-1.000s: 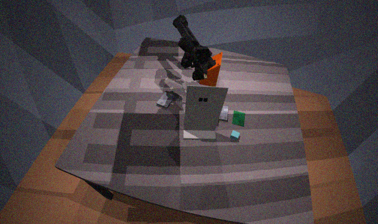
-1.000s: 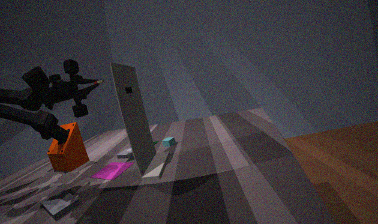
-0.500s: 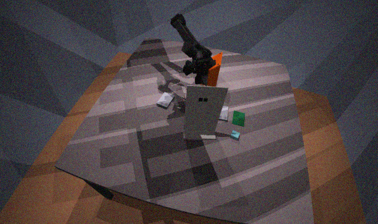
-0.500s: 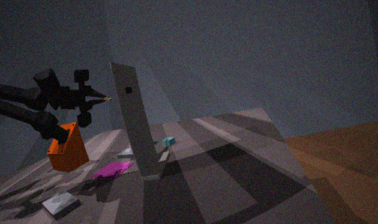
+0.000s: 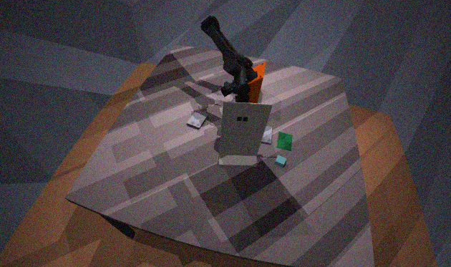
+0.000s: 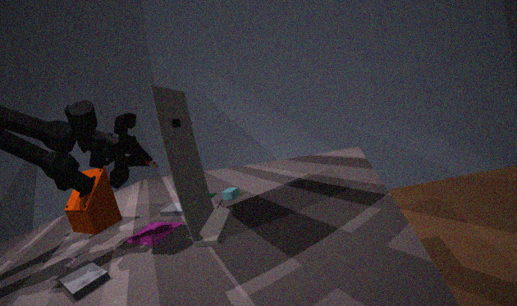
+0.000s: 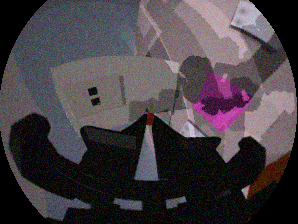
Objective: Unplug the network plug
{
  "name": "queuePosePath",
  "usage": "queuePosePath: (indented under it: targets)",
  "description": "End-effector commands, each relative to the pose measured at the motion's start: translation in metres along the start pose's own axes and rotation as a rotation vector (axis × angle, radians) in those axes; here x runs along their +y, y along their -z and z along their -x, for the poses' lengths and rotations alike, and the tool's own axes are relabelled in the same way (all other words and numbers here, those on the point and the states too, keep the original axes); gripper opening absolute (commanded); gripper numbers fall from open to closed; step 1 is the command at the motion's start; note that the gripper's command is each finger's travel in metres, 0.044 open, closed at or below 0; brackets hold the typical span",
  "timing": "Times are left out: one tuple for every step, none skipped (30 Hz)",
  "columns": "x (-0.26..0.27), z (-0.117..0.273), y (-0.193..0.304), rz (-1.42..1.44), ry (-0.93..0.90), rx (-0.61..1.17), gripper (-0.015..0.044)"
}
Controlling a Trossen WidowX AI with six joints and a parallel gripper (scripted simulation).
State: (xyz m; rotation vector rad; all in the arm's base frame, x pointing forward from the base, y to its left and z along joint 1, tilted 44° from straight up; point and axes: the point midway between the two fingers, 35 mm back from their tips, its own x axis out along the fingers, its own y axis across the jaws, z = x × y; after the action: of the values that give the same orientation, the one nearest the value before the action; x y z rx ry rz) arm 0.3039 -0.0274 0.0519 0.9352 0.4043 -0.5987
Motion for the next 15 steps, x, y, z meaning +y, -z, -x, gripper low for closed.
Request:
queuePosePath:
  targets:
    - [-0.015,-0.004,0.0,-0.022,0.063,-0.039,0.0]
    - [-0.018,-0.006,-0.001,-0.027,0.079,-0.05,0.0]
    - [-0.022,-0.007,-0.001,-0.032,0.095,-0.062,0.0]
    - [-0.026,-0.008,-0.002,-0.037,0.111,-0.073,0.0]
    - [-0.029,-0.008,-0.002,-0.041,0.126,-0.085,0.0]
    - [-0.033,-0.009,-0.002,-0.046,0.141,-0.096,0.0]
    - [-0.037,-0.01,-0.003,-0.05,0.156,-0.108,0.0]
    - [-0.04,-0.011,-0.003,-0.054,0.171,-0.121,0.0]
    - [-0.044,-0.011,-0.004,-0.057,0.186,-0.133,0.0]
    - [-0.047,-0.012,-0.004,-0.061,0.2,-0.146,0.0]
    - [-0.051,-0.012,-0.005,-0.064,0.214,-0.158,0.0]
    - [-0.054,-0.012,-0.005,-0.068,0.228,-0.171,0.0]
    - [-0.058,-0.013,-0.006,-0.071,0.242,-0.184,0.0]
    - [-0.061,-0.013,-0.006,-0.073,0.255,-0.198,0.0]
    - [-0.065,-0.013,-0.007,-0.076,0.269,-0.211,0.0]
